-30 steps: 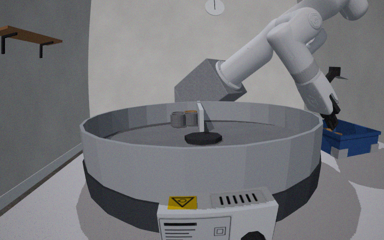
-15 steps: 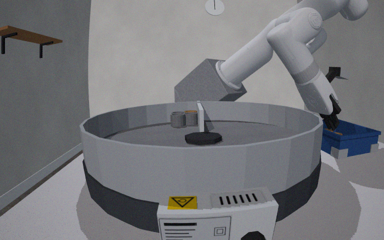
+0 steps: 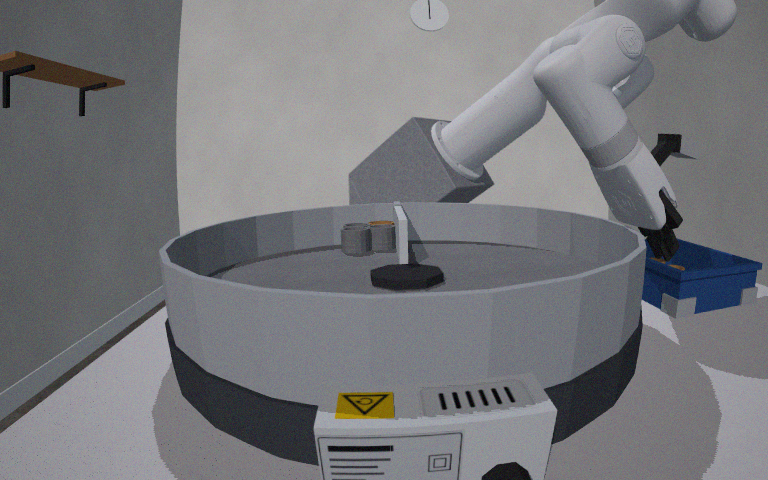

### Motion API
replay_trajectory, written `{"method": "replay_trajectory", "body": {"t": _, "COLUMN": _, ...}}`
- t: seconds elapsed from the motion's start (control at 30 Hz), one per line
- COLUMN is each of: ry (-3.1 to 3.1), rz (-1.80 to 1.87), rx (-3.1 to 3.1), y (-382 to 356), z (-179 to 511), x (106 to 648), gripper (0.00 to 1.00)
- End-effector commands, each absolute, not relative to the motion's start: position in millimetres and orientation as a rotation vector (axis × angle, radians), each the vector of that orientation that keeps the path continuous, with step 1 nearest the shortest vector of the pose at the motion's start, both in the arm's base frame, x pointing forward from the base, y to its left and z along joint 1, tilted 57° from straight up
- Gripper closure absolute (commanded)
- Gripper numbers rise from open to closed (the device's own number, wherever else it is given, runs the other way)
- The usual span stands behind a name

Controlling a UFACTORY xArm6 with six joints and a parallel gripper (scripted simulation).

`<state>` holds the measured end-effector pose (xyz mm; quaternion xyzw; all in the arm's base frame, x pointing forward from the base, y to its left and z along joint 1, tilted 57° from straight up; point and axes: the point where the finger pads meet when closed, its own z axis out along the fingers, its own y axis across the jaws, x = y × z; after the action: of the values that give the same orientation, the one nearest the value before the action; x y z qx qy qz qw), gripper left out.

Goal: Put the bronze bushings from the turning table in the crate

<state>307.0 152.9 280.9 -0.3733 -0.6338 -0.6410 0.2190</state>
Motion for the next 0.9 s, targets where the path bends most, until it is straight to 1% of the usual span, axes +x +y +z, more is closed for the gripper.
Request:
{"method": "replay_trajectory", "body": {"t": 0.0, "ry": -1.755, "rz": -1.775, "rx": -1.033, "y": 153, "z": 281, "x": 307, "gripper": 0.88}}
{"method": "replay_trajectory", "body": {"t": 0.6, "ry": -1.755, "rz": -1.775, "rx": -1.033, "y": 152, "z": 282, "x": 307, "gripper": 0.88}}
{"method": "replay_trajectory", "body": {"t": 0.87, "ry": -1.755, "rz": -1.775, "rx": -1.033, "y": 140, "z": 293, "x": 296, "gripper": 0.88}}
